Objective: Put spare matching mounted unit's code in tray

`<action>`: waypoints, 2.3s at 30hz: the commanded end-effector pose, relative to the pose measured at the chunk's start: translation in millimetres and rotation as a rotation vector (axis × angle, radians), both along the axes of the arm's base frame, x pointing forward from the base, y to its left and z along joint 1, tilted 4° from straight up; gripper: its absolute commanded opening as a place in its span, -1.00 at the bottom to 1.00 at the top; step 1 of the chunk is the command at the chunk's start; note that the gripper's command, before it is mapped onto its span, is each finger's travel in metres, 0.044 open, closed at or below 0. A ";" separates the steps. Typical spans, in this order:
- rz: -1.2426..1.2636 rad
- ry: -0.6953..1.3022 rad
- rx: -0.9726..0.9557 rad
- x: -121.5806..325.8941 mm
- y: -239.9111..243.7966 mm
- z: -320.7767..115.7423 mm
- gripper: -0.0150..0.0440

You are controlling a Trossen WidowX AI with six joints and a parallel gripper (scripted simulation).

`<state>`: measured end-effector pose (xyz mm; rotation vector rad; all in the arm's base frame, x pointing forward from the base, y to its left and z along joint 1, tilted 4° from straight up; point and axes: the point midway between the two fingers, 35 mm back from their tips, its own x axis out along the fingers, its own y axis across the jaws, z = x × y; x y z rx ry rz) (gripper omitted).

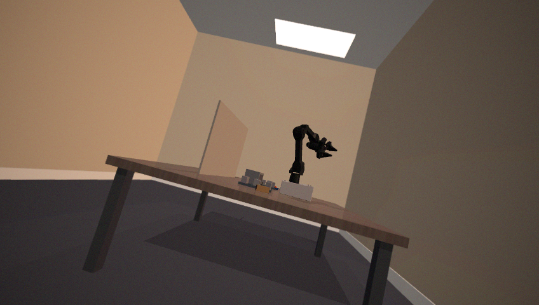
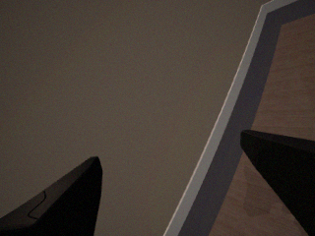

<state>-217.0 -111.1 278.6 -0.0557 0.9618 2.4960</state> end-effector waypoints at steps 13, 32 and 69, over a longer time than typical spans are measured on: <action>0.290 -0.210 0.159 29.3 -62.1 -14.6 1.00; 1.433 -0.519 0.971 259.5 -180.1 -59.4 1.00; 3.018 0.410 2.583 576.0 125.3 -100.3 1.00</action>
